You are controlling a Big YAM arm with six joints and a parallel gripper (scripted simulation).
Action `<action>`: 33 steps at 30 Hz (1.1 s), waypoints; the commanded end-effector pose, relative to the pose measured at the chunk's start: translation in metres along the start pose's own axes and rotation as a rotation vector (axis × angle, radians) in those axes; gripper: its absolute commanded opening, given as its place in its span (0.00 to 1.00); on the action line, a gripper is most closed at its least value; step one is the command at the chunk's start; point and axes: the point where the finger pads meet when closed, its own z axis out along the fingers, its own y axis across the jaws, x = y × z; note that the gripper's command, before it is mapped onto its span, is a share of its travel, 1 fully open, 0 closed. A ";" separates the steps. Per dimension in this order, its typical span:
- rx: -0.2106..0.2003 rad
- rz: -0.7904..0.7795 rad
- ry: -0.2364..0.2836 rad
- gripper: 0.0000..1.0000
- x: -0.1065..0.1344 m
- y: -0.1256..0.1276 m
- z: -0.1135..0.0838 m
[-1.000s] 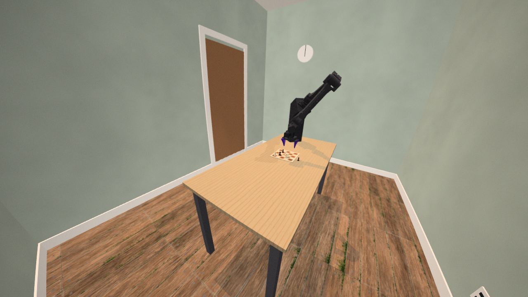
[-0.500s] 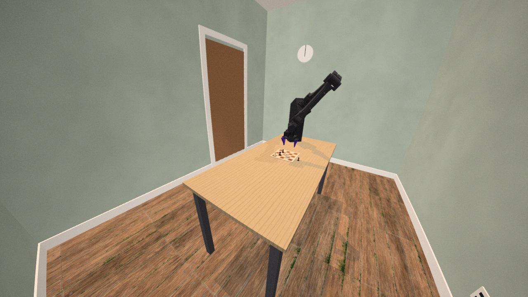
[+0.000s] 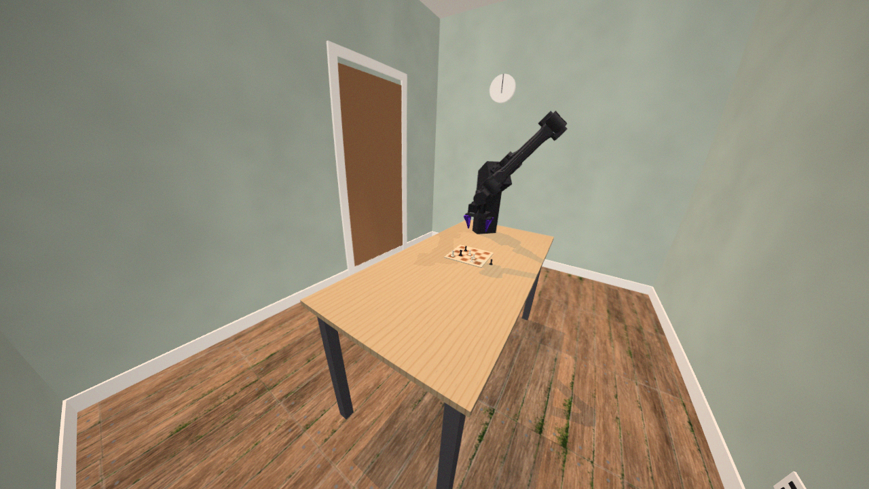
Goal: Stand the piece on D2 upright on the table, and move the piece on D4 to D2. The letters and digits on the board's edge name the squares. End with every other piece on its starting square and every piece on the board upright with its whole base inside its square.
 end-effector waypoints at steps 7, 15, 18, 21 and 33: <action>-0.003 -0.009 0.034 1.00 0.011 0.000 -0.015; 0.003 -0.018 -0.005 1.00 -0.001 0.001 -0.025; 0.005 -0.010 0.003 1.00 0.002 -0.002 -0.022; 0.005 -0.010 0.003 1.00 0.002 -0.002 -0.022; 0.005 -0.010 0.003 1.00 0.002 -0.002 -0.022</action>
